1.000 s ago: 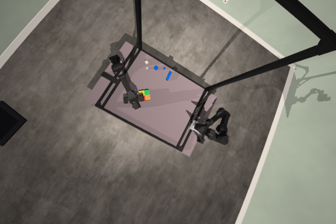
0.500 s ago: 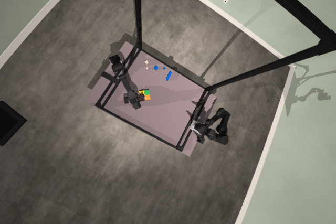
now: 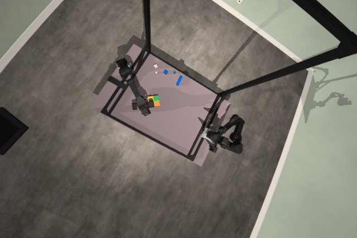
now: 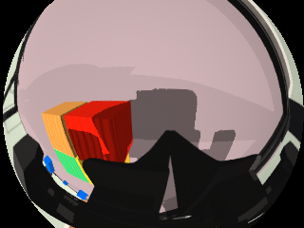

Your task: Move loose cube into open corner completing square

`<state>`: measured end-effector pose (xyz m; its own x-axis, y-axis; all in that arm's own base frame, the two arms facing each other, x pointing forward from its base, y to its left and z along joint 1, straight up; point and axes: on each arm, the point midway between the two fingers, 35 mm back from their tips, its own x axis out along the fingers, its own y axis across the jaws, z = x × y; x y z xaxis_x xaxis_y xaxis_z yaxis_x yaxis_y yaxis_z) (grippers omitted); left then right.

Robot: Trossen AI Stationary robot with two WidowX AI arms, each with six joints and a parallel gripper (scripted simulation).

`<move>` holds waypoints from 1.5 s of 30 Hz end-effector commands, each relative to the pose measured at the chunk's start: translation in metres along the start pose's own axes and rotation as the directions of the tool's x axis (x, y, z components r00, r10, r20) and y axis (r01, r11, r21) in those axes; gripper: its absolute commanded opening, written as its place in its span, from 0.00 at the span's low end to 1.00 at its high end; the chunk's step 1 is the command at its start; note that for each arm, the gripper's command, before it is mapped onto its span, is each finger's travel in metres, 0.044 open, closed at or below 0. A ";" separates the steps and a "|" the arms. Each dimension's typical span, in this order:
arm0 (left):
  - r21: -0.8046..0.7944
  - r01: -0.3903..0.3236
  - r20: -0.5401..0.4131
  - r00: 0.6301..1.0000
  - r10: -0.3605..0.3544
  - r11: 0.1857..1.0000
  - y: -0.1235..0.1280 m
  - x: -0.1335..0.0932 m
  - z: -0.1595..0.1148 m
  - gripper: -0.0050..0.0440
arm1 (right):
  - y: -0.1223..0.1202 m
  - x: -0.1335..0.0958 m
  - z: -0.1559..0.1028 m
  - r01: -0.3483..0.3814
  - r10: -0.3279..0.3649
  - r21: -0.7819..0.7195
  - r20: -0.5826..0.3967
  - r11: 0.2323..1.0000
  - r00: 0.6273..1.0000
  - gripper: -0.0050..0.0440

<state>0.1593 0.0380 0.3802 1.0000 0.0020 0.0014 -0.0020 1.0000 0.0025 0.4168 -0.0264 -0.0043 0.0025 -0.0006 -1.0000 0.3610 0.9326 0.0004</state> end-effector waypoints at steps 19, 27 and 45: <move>-0.003 0.002 0.000 1.000 -0.002 1.000 0.000 0.000 0.000 0.92 | 0.006 0.000 0.000 0.000 0.000 0.004 -0.002 1.000 1.000 0.10; -0.003 0.002 0.000 1.000 -0.002 1.000 0.000 0.000 0.000 0.92 | 0.009 0.000 0.000 0.000 0.000 0.004 -0.002 1.000 1.000 0.10; -0.003 0.002 0.000 1.000 -0.002 1.000 0.000 0.000 0.000 0.92 | 0.014 0.000 0.000 0.000 0.000 0.004 -0.002 1.000 1.000 0.10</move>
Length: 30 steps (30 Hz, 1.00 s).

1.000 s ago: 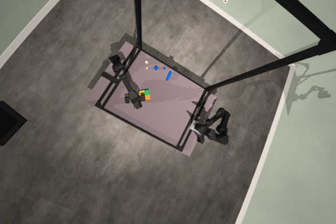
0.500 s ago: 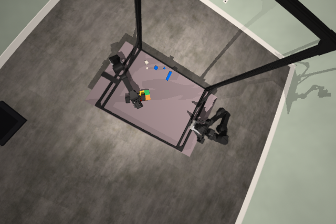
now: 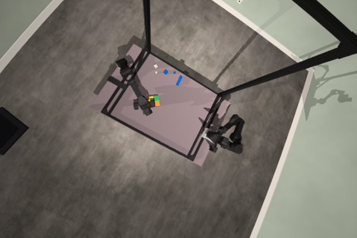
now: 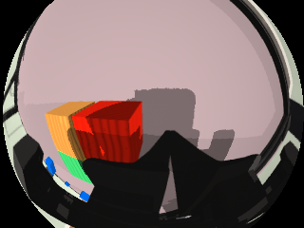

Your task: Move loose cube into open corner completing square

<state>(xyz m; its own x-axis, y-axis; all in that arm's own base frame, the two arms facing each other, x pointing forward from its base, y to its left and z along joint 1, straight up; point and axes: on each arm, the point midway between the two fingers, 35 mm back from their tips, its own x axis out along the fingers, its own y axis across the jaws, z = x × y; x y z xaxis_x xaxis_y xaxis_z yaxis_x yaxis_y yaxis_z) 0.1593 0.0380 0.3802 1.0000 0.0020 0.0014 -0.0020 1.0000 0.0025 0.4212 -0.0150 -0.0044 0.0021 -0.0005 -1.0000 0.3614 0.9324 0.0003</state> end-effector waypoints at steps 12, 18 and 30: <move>-0.003 0.002 0.000 1.000 -0.002 1.000 0.000 0.000 0.000 0.92 | 0.005 0.000 0.000 0.000 0.000 0.003 -0.002 1.000 1.000 0.10; -0.003 0.002 0.000 1.000 -0.002 1.000 0.000 0.000 0.000 0.92 | 0.006 0.000 0.000 0.000 0.000 0.003 -0.002 1.000 1.000 0.10; -0.003 0.002 0.000 1.000 -0.002 1.000 0.000 0.000 0.000 0.92 | 0.009 0.000 0.000 0.000 0.000 0.003 -0.002 1.000 1.000 0.10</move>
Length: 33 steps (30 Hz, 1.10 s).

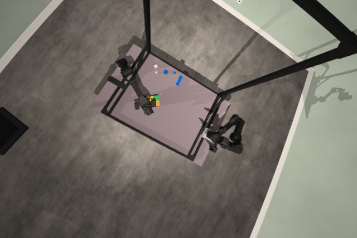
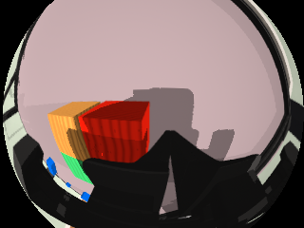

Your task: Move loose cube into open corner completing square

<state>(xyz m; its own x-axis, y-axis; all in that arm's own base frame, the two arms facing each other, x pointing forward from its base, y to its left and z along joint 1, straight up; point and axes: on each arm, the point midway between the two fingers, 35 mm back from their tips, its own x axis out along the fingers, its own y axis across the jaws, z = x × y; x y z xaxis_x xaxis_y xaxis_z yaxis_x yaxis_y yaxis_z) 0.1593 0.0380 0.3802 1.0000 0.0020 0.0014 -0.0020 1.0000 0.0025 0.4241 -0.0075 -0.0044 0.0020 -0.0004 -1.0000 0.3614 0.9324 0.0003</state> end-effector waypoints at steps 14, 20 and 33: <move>-0.003 0.002 0.000 1.000 -0.002 1.000 0.000 0.000 0.000 0.92 | 0.005 0.000 0.000 0.000 0.000 0.003 -0.002 1.000 1.000 0.10; -0.003 0.002 0.000 1.000 -0.002 1.000 0.000 0.000 0.000 0.92 | 0.007 0.000 0.000 0.000 0.000 0.003 -0.002 1.000 1.000 0.10; -0.003 0.002 0.000 1.000 -0.002 1.000 0.000 0.000 0.000 0.92 | 0.010 0.000 0.000 0.000 0.000 0.003 -0.002 1.000 1.000 0.10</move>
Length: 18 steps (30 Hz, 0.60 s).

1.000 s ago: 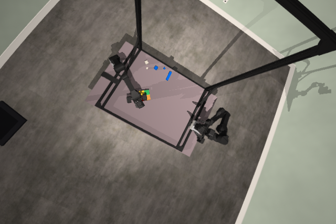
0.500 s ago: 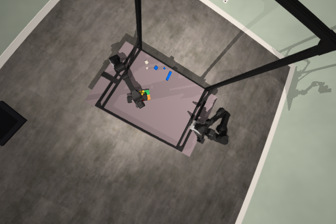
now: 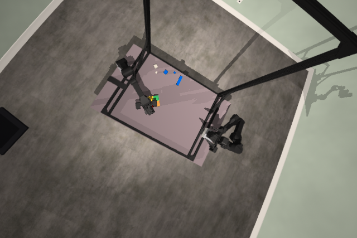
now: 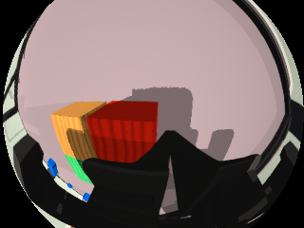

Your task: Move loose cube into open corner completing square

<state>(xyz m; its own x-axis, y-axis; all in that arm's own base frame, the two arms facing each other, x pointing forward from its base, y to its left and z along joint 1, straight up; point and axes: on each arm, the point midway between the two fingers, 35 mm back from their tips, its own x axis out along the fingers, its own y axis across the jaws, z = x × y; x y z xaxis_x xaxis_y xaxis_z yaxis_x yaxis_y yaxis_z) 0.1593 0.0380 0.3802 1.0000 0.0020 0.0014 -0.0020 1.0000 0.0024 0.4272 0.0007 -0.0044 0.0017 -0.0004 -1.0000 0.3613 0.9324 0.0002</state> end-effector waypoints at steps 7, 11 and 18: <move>-0.003 0.002 0.000 1.000 -0.002 1.000 0.000 0.000 0.000 0.92 | 0.003 0.000 0.000 0.000 0.000 0.003 -0.002 1.000 1.000 0.10; -0.003 0.002 0.000 1.000 -0.002 1.000 0.000 0.000 0.000 0.92 | 0.003 0.000 0.000 0.000 0.000 0.003 -0.002 1.000 1.000 0.10; -0.003 0.002 0.000 1.000 -0.002 1.000 0.000 0.000 0.000 0.92 | 0.005 0.000 0.000 0.000 0.000 0.003 -0.002 1.000 1.000 0.10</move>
<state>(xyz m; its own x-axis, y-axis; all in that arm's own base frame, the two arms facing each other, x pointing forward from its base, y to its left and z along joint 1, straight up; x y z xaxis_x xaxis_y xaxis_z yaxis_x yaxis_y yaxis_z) 0.1593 0.0380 0.3802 1.0000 0.0020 0.0014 -0.0020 1.0000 0.0024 0.4287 0.0038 -0.0042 0.0022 -0.0004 -1.0000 0.3621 0.9321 0.0004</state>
